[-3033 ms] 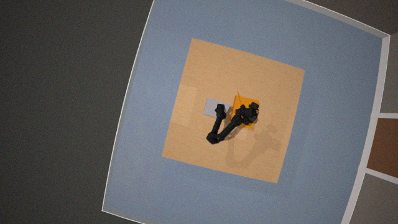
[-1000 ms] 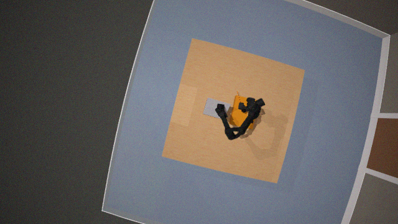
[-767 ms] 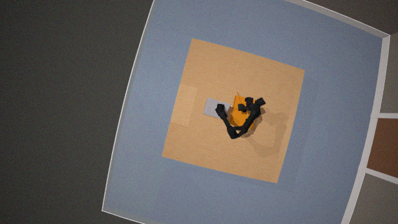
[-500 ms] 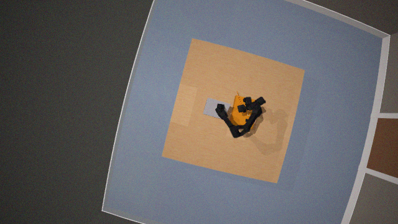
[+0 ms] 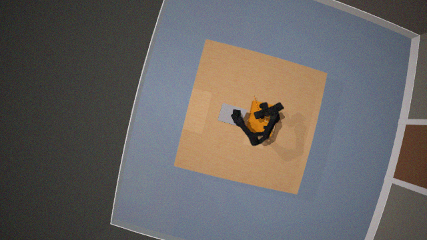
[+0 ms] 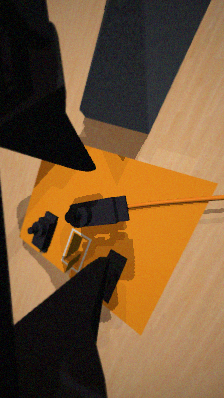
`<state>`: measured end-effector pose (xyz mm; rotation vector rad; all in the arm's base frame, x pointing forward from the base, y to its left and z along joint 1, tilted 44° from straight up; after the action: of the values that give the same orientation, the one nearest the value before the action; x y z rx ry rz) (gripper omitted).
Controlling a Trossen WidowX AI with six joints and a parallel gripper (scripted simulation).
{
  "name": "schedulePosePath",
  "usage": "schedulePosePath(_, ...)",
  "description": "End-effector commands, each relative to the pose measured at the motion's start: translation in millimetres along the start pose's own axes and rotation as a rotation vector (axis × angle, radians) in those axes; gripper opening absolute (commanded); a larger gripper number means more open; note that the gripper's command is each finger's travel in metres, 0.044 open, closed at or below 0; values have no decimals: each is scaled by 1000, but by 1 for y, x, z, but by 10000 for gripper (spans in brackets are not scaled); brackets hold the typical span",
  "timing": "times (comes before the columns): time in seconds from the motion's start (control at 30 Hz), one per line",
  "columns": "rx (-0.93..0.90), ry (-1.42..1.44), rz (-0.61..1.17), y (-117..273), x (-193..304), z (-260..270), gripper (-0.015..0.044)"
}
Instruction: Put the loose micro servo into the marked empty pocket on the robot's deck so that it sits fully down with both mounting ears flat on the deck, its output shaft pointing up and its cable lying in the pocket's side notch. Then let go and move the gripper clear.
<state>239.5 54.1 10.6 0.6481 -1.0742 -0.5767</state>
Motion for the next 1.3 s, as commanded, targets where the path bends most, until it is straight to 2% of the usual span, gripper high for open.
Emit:
schedulePosePath(0.0,1,6,3,-5,0,0,440)
schedulePosePath(0.47,1,6,4,-23,0,0,440)
schedulePosePath(0.87,1,6,4,-23,0,0,125)
schedulePosePath(1.03,1,6,4,-23,0,0,92)
schedulePosePath(1.17,1,6,3,-14,0,0,0)
schedulePosePath(1.27,1,6,3,0,0,3,0)
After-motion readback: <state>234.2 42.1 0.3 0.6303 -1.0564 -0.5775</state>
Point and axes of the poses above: the point midway between the two fingers, 35 mm back from their tips, its own y axis back along the fingers, its own z axis across the jaws, x = y × z, the point moved 5 cm from there along y, back along the fingers, and after that the axes turned 5 degrees about -y, right-handed, at the moved point
